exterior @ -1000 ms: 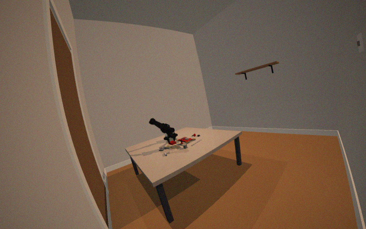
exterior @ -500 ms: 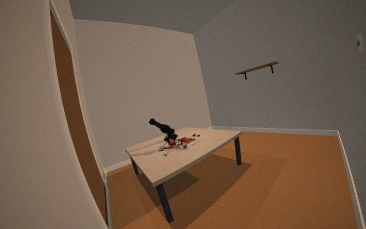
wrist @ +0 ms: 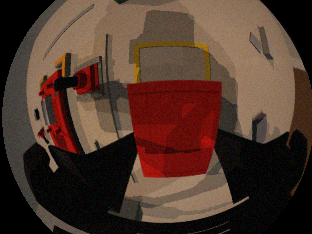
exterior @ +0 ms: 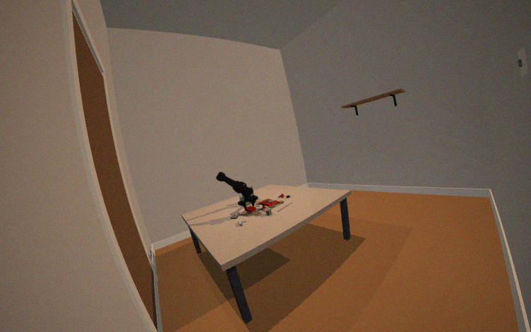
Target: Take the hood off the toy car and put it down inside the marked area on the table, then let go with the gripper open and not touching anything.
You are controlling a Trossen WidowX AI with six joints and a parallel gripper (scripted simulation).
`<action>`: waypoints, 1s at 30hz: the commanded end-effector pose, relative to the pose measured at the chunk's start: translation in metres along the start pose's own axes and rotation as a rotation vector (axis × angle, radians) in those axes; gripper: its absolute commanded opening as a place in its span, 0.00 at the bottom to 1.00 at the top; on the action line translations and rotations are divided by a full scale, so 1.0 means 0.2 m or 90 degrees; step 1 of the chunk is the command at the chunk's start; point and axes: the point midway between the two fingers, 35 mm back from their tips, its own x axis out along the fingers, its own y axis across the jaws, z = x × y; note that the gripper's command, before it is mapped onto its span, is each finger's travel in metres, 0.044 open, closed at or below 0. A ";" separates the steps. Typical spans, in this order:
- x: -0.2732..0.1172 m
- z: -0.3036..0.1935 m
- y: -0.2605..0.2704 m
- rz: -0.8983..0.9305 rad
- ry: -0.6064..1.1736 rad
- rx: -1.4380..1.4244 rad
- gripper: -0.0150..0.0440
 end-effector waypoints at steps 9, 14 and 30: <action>0.03 0.00 0.00 -0.002 0.000 -0.002 0.25; 0.04 0.00 0.00 -0.002 0.000 -0.002 0.25; 0.08 0.00 0.00 -0.002 0.000 -0.003 0.25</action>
